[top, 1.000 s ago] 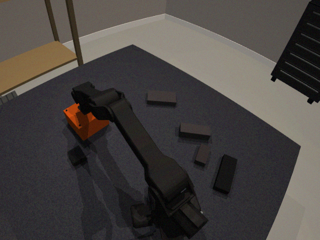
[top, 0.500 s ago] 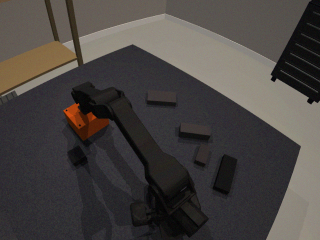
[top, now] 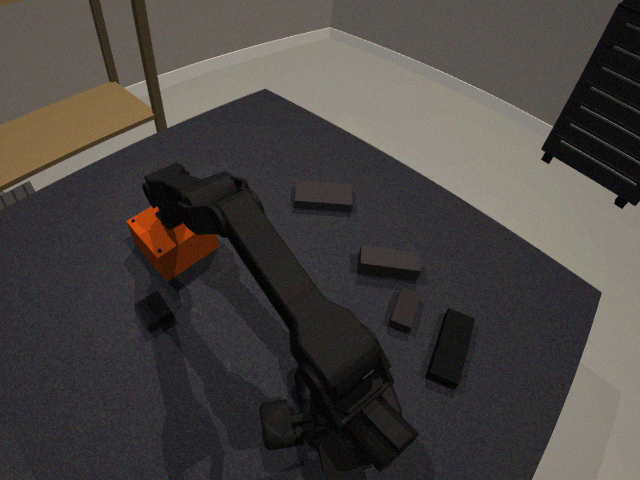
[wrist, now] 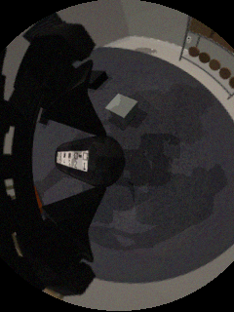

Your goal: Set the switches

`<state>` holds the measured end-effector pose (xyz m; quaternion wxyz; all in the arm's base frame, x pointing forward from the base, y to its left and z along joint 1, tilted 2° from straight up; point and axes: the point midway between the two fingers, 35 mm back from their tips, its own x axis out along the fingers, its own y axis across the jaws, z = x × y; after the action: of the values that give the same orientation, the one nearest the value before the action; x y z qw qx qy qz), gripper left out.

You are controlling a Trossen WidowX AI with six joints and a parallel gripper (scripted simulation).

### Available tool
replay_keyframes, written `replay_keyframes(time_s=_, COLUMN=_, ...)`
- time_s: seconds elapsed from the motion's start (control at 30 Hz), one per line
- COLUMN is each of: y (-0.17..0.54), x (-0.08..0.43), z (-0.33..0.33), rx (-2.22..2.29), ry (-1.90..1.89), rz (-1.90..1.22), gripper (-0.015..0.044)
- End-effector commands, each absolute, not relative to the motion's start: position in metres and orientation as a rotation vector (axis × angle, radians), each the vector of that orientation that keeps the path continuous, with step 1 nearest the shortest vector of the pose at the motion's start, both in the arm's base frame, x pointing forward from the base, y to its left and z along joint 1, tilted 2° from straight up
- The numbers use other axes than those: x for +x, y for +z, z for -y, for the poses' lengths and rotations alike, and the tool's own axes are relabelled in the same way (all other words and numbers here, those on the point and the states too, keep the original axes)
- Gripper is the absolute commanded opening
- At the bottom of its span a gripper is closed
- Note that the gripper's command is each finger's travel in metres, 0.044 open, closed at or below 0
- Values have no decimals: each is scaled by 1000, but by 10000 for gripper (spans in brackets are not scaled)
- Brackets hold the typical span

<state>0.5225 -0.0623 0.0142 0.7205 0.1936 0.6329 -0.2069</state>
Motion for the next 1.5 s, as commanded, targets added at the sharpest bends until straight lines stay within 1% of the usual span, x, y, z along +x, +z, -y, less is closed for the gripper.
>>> replay_keyframes(time_s=0.0, y=24, x=521, z=60, rx=431, ry=-458, rz=-1393, gripper=336)
replay_keyframes(time_s=1.47, y=51, x=504, z=46, rx=429, ry=-468, rz=-1437, gripper=336)
